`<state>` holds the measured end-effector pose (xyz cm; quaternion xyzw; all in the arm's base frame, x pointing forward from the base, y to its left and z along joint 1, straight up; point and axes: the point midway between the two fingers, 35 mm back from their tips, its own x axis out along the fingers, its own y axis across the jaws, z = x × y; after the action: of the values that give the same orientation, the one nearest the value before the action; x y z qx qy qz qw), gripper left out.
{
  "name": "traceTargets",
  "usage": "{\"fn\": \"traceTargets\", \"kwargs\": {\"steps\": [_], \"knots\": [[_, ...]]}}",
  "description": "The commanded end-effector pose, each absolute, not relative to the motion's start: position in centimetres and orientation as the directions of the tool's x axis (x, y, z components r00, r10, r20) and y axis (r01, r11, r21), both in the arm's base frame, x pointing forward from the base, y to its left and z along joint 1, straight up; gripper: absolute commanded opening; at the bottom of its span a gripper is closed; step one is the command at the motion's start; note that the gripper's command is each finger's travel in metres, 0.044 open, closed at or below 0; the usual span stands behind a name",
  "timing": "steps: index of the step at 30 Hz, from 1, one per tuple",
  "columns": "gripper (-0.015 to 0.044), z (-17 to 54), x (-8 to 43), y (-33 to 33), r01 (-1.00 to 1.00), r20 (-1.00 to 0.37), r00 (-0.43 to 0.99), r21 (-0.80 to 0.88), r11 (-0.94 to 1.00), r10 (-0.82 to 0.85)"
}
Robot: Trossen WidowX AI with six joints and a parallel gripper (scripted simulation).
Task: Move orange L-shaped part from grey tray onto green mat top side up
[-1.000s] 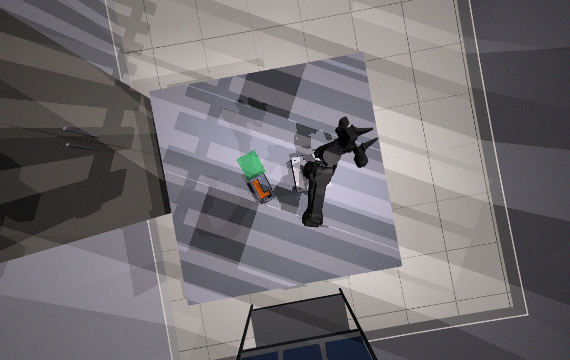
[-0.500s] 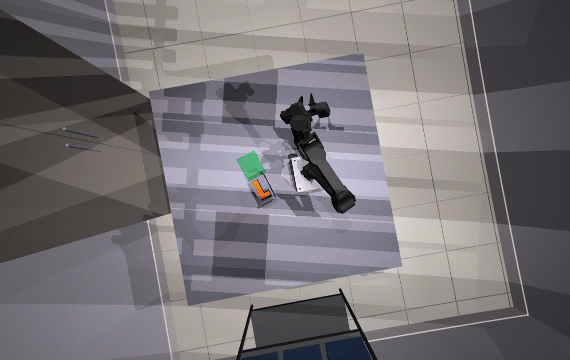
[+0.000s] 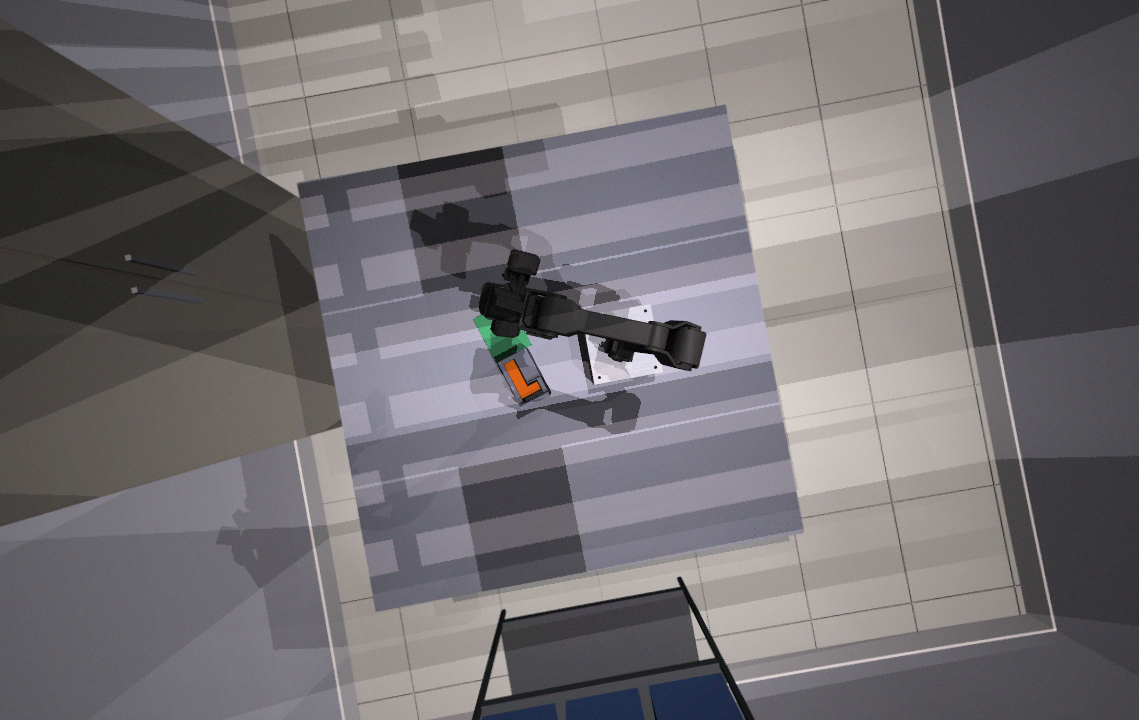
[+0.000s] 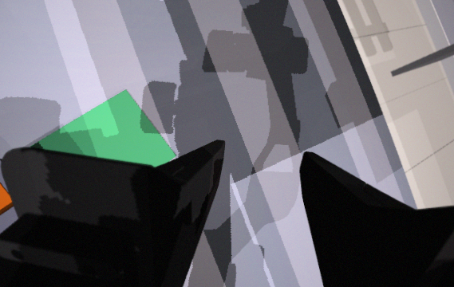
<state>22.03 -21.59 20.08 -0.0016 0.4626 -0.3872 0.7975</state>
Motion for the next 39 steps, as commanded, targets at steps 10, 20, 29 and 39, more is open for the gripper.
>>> {"fn": "traceTargets", "kwargs": {"steps": [10, 20, 29, 39], "knots": [[0.018, 12.4, 29.9, -2.2, 0.065, -0.975, 0.197, -0.09, 0.994, -0.101], [0.018, 9.8, 28.5, 5.6, -0.115, -1.0, 0.02, 0.01, 0.993, 0.012], [0.018, 2.7, 28.6, 5.6, -0.115, -1.0, 0.019, 0.01, 0.993, 0.012], [0.018, 1.8, 28.7, 5.7, -0.115, -1.0, 0.019, 0.01, 0.993, 0.012]]}}
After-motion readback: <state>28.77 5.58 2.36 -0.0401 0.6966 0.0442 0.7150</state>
